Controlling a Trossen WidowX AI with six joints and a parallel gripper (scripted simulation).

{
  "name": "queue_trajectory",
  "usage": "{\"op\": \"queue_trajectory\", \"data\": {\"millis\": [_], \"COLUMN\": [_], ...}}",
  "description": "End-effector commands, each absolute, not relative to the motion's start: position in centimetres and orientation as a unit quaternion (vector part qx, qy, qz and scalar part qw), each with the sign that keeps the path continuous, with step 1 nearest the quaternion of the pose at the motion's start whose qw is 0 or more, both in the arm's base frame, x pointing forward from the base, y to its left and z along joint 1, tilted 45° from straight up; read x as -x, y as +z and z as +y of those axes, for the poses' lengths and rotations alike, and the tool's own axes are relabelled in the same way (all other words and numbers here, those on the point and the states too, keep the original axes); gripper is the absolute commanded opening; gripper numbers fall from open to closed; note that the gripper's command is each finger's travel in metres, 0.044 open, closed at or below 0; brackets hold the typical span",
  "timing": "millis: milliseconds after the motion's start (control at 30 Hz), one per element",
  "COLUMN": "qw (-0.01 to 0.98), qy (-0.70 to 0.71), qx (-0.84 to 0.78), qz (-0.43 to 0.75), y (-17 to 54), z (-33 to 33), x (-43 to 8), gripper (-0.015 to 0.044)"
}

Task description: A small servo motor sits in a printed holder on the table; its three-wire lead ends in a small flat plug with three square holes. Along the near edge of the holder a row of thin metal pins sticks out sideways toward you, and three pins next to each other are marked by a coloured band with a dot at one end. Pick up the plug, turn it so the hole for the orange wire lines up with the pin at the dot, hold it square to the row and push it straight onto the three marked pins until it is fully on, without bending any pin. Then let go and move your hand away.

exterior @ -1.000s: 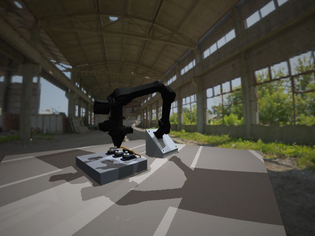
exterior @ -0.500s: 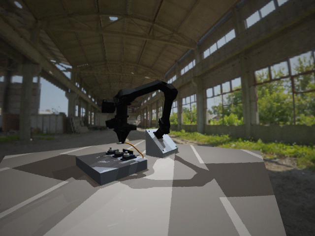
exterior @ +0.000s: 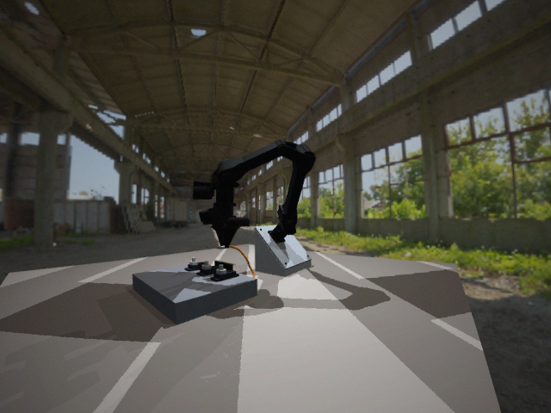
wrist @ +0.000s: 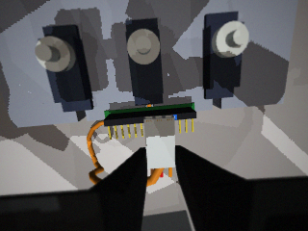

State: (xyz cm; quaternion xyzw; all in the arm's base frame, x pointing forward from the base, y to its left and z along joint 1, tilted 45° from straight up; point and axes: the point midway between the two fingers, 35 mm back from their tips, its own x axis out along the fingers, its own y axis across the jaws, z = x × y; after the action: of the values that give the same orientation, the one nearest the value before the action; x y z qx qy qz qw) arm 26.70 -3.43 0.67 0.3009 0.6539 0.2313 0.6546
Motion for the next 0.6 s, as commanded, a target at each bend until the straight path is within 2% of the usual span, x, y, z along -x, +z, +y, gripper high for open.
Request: {"op": "queue_trajectory", "data": {"millis": [0, 400, 567], "qw": [0.657, 0.656, 0.656], "qy": [0.234, 0.244, 0.244], "qx": [-0.296, -0.294, -0.294], "qz": [0.653, 0.651, 0.651], "y": [0.3, -0.8, -1.3], "z": [-3.6, -3.0, -2.6], "x": [-25.0, -19.7, -19.4], "gripper": [0.0, 0.0, 0.0]}}
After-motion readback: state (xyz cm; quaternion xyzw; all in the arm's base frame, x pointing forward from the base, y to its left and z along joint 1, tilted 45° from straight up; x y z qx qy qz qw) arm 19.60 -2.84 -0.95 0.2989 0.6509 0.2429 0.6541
